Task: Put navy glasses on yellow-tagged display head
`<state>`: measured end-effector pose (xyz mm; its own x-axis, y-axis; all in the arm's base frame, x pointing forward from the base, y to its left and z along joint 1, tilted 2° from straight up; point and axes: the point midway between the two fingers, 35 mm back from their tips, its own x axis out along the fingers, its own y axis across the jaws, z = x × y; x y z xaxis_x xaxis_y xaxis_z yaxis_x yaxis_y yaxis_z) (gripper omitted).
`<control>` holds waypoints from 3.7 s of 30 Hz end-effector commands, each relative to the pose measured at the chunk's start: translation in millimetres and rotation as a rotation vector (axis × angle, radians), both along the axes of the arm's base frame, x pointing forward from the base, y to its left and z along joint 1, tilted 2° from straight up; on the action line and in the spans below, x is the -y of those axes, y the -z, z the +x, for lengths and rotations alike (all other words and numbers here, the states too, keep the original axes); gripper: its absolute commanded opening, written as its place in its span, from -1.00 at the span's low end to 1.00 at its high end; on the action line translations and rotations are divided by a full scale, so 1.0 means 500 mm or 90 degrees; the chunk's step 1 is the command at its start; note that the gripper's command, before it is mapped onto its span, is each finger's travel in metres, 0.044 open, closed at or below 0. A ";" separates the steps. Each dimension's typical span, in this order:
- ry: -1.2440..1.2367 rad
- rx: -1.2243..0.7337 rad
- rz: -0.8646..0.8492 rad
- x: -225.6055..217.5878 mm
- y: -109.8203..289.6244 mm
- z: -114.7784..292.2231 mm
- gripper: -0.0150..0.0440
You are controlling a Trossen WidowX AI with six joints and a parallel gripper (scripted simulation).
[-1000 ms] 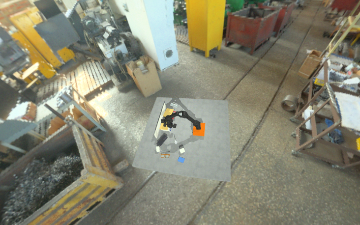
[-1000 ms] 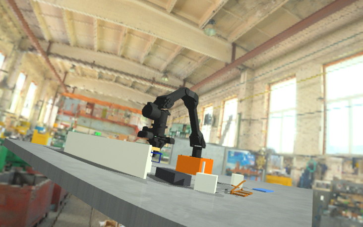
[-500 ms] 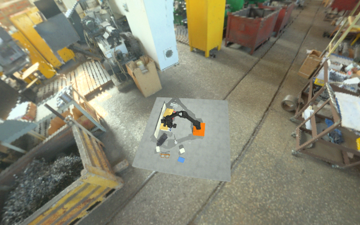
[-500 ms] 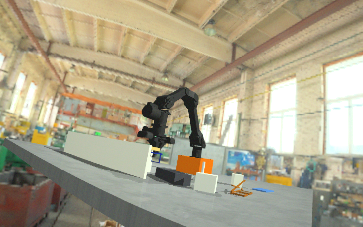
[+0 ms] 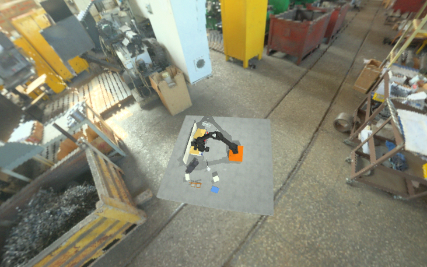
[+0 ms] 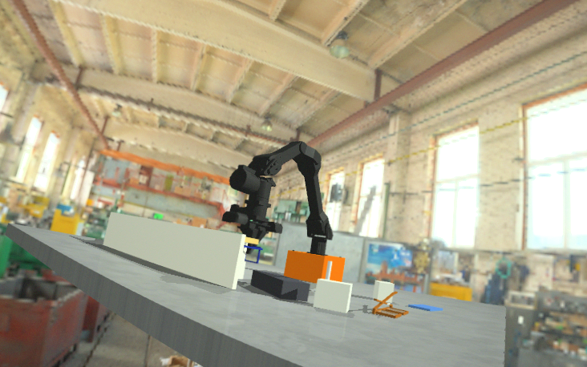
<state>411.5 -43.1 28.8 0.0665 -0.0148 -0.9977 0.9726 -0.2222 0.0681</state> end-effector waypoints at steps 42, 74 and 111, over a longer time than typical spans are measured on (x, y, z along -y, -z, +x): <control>-0.002 -0.001 0.003 -0.001 0.002 0.000 -0.49; -0.002 -0.001 0.003 -0.001 0.011 0.001 -0.49; -0.003 0.002 0.004 -0.022 -0.063 -0.079 -0.13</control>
<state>376.4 -33.6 58.1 0.0612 -0.0130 -0.9980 0.9749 -0.2139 0.0625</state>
